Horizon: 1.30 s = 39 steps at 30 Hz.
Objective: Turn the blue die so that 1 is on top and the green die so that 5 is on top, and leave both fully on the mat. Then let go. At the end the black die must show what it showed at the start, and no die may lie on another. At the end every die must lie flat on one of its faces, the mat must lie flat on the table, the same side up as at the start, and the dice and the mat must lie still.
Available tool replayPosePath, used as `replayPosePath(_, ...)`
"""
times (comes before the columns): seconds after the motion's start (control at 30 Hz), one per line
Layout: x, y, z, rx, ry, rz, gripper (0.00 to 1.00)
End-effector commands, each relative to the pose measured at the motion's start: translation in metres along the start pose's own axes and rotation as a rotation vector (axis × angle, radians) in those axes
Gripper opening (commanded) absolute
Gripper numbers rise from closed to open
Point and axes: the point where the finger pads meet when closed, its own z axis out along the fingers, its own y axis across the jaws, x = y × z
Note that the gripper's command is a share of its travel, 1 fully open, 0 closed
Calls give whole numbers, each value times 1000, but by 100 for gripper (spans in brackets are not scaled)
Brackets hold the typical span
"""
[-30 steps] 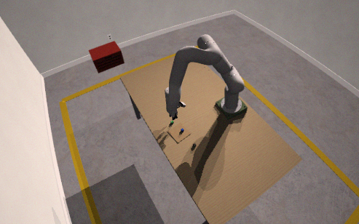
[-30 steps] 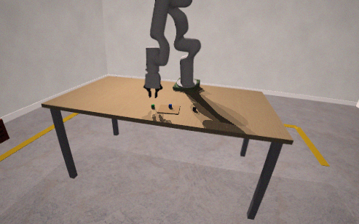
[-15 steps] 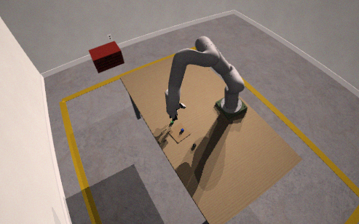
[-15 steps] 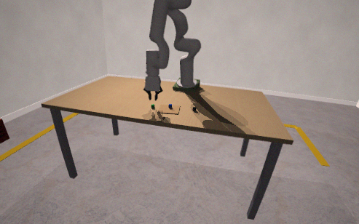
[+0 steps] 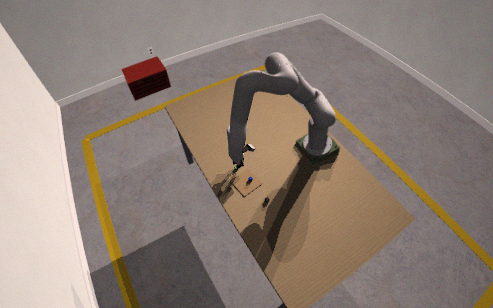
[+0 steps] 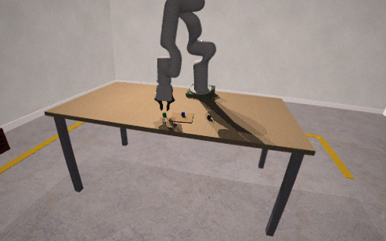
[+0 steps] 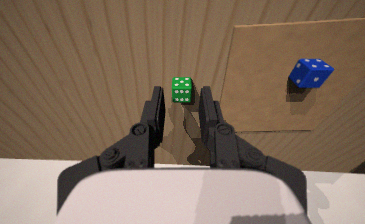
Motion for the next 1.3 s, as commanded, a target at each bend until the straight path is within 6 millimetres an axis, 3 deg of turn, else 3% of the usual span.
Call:
replayPosePath(0.0,-1,0,4,0,-2,0,36)
replayPosePath(1.27,-1,0,8,0,-2,0,36)
